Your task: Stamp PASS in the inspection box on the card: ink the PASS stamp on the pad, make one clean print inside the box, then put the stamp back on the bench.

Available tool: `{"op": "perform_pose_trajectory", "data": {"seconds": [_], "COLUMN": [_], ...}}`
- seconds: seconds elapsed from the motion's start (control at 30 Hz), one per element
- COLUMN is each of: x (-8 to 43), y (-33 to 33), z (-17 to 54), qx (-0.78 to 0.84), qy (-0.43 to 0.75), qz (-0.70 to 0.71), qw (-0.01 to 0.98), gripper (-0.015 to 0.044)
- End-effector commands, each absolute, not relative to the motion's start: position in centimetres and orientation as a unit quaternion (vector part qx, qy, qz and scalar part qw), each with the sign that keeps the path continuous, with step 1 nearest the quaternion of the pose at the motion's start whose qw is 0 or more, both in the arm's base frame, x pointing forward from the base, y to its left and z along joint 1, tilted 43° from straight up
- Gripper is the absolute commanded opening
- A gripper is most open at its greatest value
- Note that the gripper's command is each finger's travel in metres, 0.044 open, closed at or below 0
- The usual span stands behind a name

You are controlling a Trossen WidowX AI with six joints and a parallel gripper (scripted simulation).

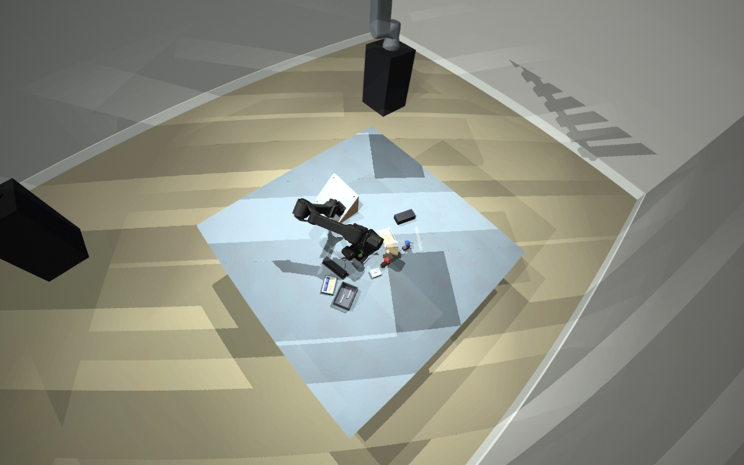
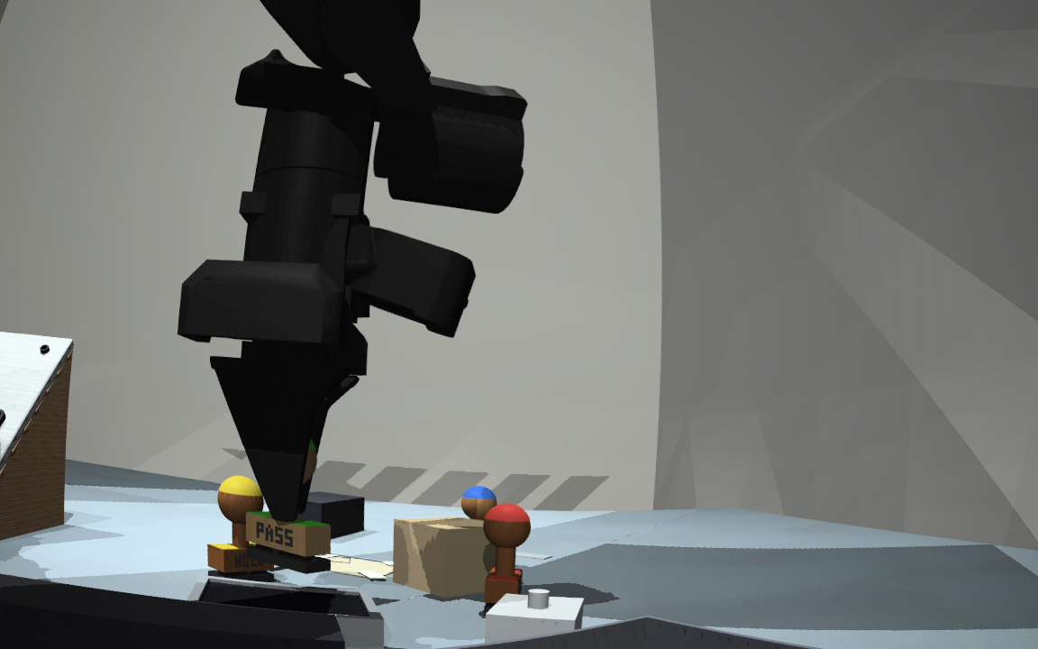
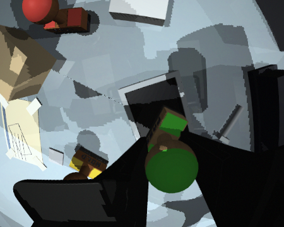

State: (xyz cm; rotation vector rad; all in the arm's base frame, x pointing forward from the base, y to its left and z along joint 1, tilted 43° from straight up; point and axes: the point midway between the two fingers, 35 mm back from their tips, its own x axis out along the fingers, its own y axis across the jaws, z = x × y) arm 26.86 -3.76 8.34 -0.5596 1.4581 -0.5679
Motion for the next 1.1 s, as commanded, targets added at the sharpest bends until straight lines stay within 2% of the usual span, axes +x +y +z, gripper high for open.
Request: {"op": "perform_pose_trajectory", "data": {"seconds": [0.0,1.07], "x": [26.8,26.7], "y": [-4.1,-5.1], "z": [8.1,7.1], "qx": [-0.252,-0.250], "qy": [0.649,0.648], "qz": [-0.252,-0.255], "qw": [0.672,0.673], "gripper": [0.0000,0.0000]}}
